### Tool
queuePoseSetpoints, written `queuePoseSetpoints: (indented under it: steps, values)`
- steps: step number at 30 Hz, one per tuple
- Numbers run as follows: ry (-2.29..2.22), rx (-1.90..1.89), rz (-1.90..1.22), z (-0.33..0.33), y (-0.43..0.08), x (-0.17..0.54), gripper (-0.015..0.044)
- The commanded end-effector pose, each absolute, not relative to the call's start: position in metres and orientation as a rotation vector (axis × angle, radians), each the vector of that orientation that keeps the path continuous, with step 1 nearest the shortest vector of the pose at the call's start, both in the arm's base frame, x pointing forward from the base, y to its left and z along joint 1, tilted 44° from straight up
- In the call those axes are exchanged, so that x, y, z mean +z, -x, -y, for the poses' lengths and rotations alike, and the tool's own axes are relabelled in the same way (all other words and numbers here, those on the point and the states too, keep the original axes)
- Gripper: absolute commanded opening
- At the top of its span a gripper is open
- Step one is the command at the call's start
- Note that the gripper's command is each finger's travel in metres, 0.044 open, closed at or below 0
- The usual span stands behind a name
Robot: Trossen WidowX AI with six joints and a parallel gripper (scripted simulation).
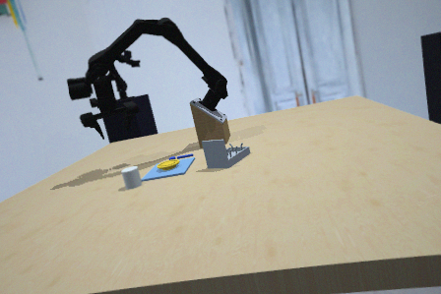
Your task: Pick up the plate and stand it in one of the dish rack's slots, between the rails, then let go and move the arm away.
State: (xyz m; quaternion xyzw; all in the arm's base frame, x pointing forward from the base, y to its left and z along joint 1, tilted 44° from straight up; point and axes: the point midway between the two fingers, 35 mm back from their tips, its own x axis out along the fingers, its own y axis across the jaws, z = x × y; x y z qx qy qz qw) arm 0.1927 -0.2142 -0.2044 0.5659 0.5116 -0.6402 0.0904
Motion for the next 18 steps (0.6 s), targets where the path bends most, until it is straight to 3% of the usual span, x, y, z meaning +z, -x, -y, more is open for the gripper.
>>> queuePoseSetpoints:
  steps: [1,18]
  values:
    - [-1.654,-1.754,-1.601,0.209,-0.202,-0.193,0.04]
    - [-1.446,-1.072,-1.835,0.185,-0.24,-0.15,0.04]
